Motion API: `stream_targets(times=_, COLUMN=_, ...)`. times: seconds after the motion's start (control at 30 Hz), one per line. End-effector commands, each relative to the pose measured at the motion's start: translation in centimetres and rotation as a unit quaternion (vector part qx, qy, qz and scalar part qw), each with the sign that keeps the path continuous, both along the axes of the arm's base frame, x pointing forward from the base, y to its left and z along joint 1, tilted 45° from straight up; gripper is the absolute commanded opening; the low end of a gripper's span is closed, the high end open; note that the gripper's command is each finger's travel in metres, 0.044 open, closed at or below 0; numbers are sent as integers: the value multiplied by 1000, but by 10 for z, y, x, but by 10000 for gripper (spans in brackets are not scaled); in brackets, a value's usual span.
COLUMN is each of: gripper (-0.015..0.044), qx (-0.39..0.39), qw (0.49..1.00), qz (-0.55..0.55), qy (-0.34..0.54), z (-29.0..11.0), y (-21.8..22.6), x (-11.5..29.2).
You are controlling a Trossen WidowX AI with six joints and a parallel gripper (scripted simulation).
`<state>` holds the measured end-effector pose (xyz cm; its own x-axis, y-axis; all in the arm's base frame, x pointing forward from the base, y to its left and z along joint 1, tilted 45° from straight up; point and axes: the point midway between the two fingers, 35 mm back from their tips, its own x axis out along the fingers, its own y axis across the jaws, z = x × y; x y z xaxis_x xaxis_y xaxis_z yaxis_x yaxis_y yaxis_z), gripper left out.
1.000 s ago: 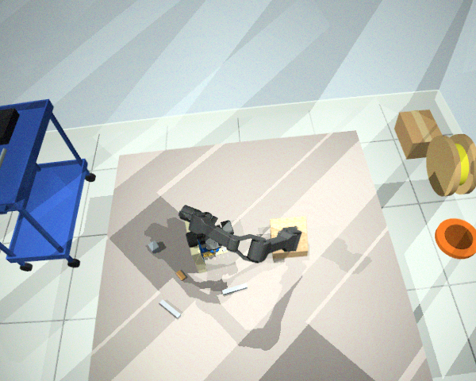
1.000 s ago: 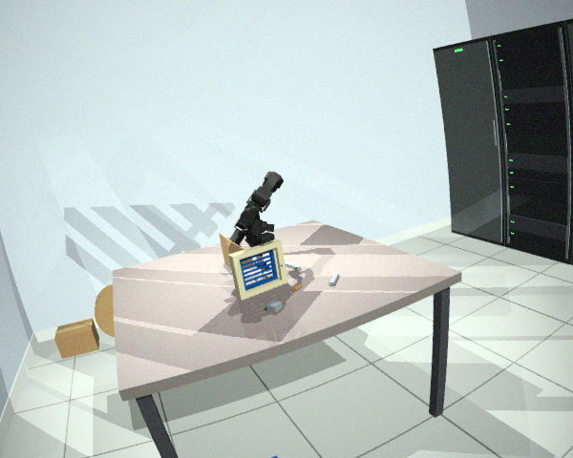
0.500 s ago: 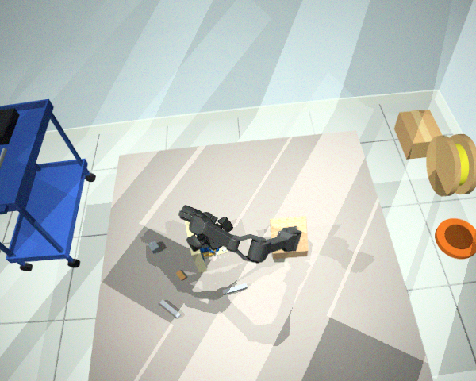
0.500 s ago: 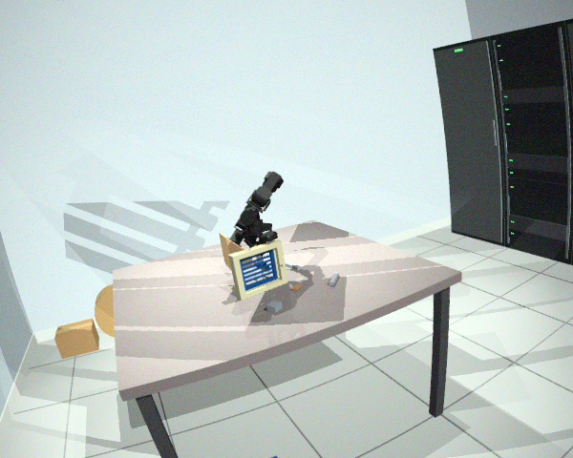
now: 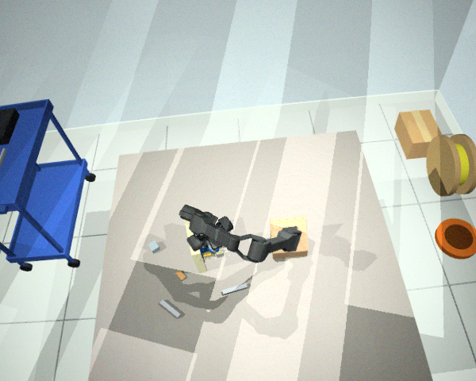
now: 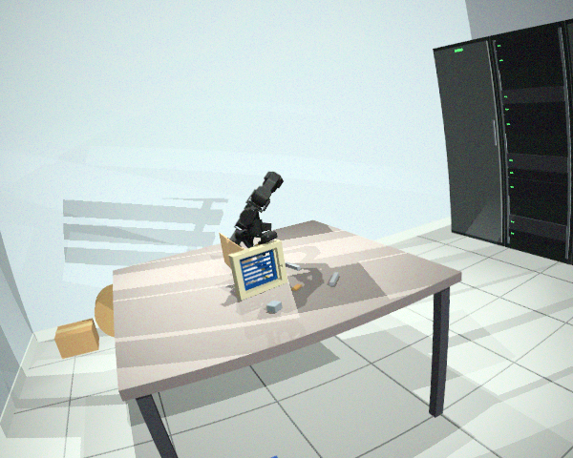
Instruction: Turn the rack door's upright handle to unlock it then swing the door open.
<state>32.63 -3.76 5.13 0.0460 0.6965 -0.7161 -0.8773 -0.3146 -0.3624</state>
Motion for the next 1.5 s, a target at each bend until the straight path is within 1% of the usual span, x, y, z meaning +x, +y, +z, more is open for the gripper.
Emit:
stream_targets(times=0.0, gripper=299, qx=2, qw=999, qz=-36, qy=32, z=0, y=2, x=2)
stream_targets(times=0.17, gripper=299, qx=8, qw=985, qz=-124, qy=118, z=0, y=2, x=2)
stream_targets(times=0.33, gripper=299, qx=14, qw=956, qz=-211, qy=202, z=0, y=2, x=2)
stream_targets(times=0.5, gripper=299, qx=20, qw=913, qz=-294, qy=283, z=0, y=2, x=2)
stream_targets(times=0.7, gripper=299, qx=26, qw=843, qz=-387, qy=374, z=0, y=2, x=2)
stream_targets(times=0.87, gripper=299, qx=31, qw=770, qz=-458, qy=444, z=0, y=2, x=2)
stream_targets(times=1.07, gripper=299, qx=36, qw=666, qz=-535, qy=518, z=0, y=2, x=2)
stream_targets(times=1.27, gripper=299, qx=40, qw=549, qz=-600, qy=581, z=0, y=2, x=2)
stream_targets(times=1.47, gripper=299, qx=44, qw=419, qz=-651, qy=632, z=0, y=2, x=2)
